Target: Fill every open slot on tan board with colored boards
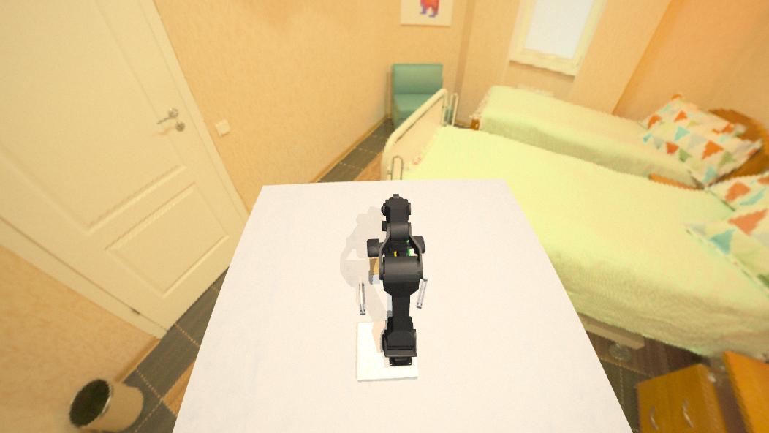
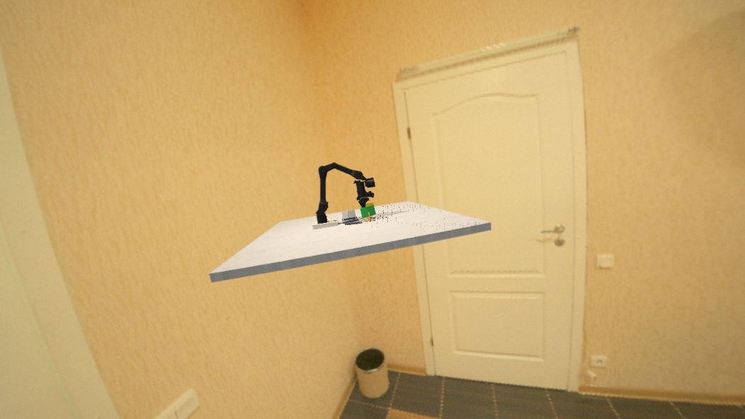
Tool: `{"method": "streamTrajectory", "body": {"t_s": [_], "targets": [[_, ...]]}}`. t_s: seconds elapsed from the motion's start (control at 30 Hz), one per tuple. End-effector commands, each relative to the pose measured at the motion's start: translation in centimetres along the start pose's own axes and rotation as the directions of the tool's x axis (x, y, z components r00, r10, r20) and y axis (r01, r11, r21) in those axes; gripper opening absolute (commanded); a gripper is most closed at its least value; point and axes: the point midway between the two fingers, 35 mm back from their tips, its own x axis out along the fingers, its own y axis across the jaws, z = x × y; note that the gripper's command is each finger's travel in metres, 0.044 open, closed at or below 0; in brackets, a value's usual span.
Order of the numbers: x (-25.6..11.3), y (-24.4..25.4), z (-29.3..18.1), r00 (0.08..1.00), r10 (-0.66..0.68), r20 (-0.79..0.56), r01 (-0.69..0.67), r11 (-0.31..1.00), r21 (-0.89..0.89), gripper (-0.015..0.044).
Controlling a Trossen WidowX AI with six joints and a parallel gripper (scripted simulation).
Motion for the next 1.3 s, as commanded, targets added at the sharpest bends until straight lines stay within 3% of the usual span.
{"method": "streamTrajectory", "body": {"t_s": [0.0, 1.27], "targets": [[0.28, 0.02, -0.28, 1.0, -0.001, -0.007, 0.001, 1.0, 0.014, 0.0], [0.18, 0.01, -0.18, 1.0, -0.001, -0.007, 0.001, 1.0, -0.004, 0.0]]}}
